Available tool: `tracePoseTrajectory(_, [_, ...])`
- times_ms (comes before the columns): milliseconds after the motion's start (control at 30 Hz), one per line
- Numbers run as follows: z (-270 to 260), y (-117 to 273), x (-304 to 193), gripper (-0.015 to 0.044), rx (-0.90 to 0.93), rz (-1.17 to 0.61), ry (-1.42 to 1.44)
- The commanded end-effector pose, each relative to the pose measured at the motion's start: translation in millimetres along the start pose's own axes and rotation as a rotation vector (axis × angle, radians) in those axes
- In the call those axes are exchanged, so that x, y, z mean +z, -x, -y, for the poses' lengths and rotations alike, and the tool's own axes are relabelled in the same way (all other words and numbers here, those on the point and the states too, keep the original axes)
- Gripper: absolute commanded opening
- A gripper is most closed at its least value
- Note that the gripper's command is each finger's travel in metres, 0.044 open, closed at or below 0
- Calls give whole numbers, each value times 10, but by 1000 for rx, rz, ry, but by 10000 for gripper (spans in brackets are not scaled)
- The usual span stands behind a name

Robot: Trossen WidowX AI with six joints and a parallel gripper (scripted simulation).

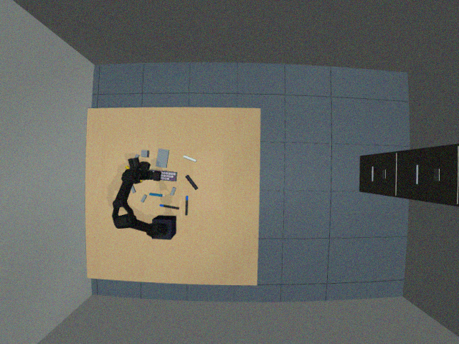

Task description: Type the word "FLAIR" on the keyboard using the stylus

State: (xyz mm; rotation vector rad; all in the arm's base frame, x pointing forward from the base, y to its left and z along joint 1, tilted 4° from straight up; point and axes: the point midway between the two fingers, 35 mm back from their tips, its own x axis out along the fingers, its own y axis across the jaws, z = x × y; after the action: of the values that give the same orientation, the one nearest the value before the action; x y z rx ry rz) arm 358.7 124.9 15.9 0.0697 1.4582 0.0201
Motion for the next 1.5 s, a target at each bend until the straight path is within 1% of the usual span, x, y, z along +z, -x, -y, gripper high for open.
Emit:
tracePoseTrajectory(0, [-18,-18,-2,0,-1,-11,-5])
tracePoseTrajectory(100, [90,-19,6,0,-3,-11,-5])
tracePoseTrajectory(233, [605,-20,-2,0,-8,-11,-4])
tracePoseTrajectory(667, [658,-20,-2,0,-9,-11,-4])
tracePoseTrajectory(800, [1175,-16,2,0,-14,-11,-4])
tracePoseTrajectory(867, [1281,-14,-7,0,-15,-11,-3])
tracePoseTrajectory(1267, [1265,-15,-22,0,-15,-12,-3])
tracePoseTrajectory(1400, [1026,-20,-292,0,-13,-14,-4])
tracePoseTrajectory(1467, [1012,-20,-309,0,-12,-14,-4])
